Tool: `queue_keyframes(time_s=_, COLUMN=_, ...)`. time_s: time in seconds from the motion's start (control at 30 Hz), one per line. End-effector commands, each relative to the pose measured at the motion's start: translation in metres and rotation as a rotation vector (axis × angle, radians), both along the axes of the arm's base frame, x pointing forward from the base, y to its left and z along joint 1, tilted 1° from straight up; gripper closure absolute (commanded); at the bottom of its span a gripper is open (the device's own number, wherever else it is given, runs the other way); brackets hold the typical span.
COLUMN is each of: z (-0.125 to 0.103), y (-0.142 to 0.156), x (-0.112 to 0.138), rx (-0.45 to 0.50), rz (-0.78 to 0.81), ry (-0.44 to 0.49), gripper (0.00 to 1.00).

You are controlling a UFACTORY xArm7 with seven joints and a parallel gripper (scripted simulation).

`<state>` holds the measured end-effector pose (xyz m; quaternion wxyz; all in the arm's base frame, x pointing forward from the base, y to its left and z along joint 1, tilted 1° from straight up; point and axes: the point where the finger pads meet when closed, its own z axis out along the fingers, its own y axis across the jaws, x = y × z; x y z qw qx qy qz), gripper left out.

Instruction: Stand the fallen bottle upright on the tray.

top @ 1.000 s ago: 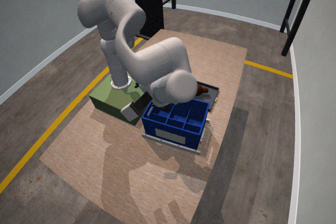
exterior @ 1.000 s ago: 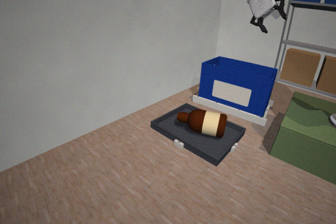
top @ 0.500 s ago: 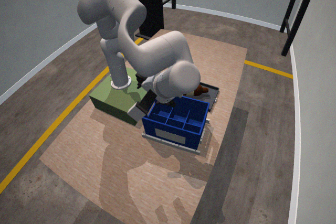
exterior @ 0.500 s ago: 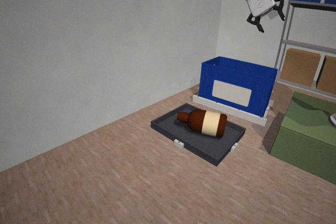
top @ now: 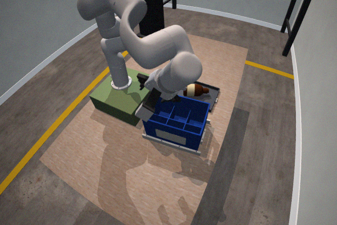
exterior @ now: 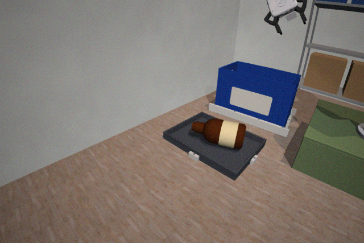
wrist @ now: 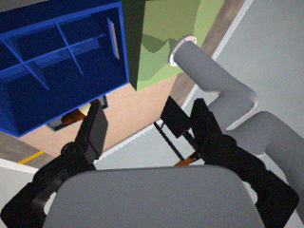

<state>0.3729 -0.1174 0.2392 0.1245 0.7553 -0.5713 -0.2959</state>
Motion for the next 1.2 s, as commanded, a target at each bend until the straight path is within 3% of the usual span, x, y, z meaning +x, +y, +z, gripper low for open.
queue_keyframes(time_s=0.0, z=0.002, y=0.014, x=0.007, rx=0.05, rz=0.135, ry=-0.101, gripper=0.0)
queue_keyframes(time_s=0.4, z=0.002, y=0.015, x=0.007, rx=0.054, rz=0.146, ry=-0.109, gripper=0.0)
queue_keyframes(time_s=0.43, z=0.002, y=0.025, x=0.011, rx=0.088, rz=0.244, ry=-0.171, gripper=0.0)
queue_keyframes(time_s=0.97, z=0.002, y=0.025, x=0.011, rx=0.088, rz=0.244, ry=-0.171, gripper=0.0)
queue_keyframes(time_s=1.03, z=0.002, y=0.038, x=0.015, rx=0.132, rz=0.387, ry=-0.256, gripper=0.0)
queue_keyframes(time_s=1.17, z=0.003, y=0.044, x=0.017, rx=0.148, rz=0.444, ry=-0.288, gripper=0.0)
